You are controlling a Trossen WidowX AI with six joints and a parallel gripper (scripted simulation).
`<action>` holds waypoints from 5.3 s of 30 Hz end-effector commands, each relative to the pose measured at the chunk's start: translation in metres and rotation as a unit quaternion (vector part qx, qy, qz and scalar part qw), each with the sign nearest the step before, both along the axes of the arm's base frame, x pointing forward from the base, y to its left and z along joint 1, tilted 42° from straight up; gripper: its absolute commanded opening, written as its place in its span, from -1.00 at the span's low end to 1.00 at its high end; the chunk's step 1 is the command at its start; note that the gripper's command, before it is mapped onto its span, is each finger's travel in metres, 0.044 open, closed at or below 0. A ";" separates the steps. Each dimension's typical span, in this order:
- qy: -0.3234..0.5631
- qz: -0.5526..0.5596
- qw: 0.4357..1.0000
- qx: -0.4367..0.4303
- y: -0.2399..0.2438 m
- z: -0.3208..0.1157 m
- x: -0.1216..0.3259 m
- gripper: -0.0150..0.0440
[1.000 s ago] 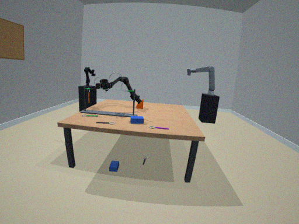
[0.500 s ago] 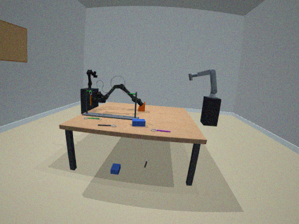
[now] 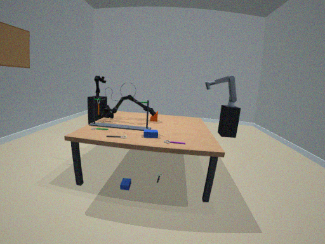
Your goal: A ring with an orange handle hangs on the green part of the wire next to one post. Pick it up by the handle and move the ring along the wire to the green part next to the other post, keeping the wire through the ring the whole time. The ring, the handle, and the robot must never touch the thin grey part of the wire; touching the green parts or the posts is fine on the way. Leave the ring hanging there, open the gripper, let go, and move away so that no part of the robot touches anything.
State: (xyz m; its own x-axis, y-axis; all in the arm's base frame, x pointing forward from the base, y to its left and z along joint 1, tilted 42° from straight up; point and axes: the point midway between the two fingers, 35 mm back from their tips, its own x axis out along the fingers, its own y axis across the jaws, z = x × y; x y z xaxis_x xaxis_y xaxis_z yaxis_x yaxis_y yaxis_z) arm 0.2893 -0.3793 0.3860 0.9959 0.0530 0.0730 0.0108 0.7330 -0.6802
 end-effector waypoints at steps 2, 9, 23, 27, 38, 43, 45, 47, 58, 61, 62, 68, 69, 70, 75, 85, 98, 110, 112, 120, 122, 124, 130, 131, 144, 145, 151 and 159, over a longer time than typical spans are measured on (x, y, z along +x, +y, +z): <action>-0.003 0.002 1.000 -0.006 0.023 0.028 0.029 0.05; -0.003 0.002 1.000 -0.006 0.033 0.037 0.039 0.05; -0.005 0.002 1.000 -0.006 0.032 0.040 0.058 0.05; -0.005 0.002 1.000 -0.005 0.033 0.040 0.065 0.05; -0.006 0.002 1.000 -0.005 0.034 0.042 0.082 0.05; -0.006 0.002 1.000 -0.005 0.034 0.043 0.090 0.05; -0.006 0.002 1.000 -0.005 0.035 0.043 0.093 0.05; -0.006 0.002 1.000 -0.005 0.035 0.043 0.096 0.05; -0.006 0.002 1.000 -0.005 0.038 0.044 0.113 0.05; -0.006 0.002 1.000 -0.005 0.038 0.044 0.114 0.05; -0.006 0.002 1.000 -0.005 0.038 0.044 0.114 0.05; -0.006 0.002 1.000 -0.005 0.038 0.044 0.114 0.05; -0.006 0.002 1.000 -0.005 0.038 0.044 0.114 0.05; -0.006 0.002 1.000 -0.005 0.038 0.044 0.114 0.05; -0.006 0.002 1.000 -0.005 0.038 0.044 0.114 0.05; -0.007 0.004 1.000 -0.004 0.039 0.044 0.114 -0.31; -0.007 0.004 1.000 -0.004 0.039 0.044 0.114 -1.00; -0.005 0.006 1.000 -0.005 0.050 0.055 0.112 -1.00; -0.005 0.006 1.000 -0.005 0.050 0.055 0.112 -1.00; -0.005 0.006 1.000 -0.005 0.050 0.055 0.112 -1.00; -0.005 0.006 1.000 -0.005 0.050 0.055 0.112 -1.00; -0.005 0.006 1.000 -0.005 0.050 0.055 0.112 -1.00; -0.005 0.006 1.000 -0.005 0.050 0.055 0.112 -1.00; -0.005 0.006 1.000 -0.005 0.050 0.055 0.112 -1.00; -0.005 0.006 1.000 -0.005 0.050 0.055 0.112 -1.00; -0.005 0.006 1.000 -0.005 0.050 0.055 0.112 -1.00; -0.004 0.007 1.000 -0.005 0.052 0.053 0.112 -1.00; 0.022 -0.018 1.000 -0.004 0.056 0.049 0.103 -1.00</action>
State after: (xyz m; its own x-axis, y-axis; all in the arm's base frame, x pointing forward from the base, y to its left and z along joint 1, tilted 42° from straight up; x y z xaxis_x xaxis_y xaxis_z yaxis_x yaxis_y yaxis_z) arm 0.3982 -0.3249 0.4374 0.9970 0.0482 0.0603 0.0063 0.7281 -0.6854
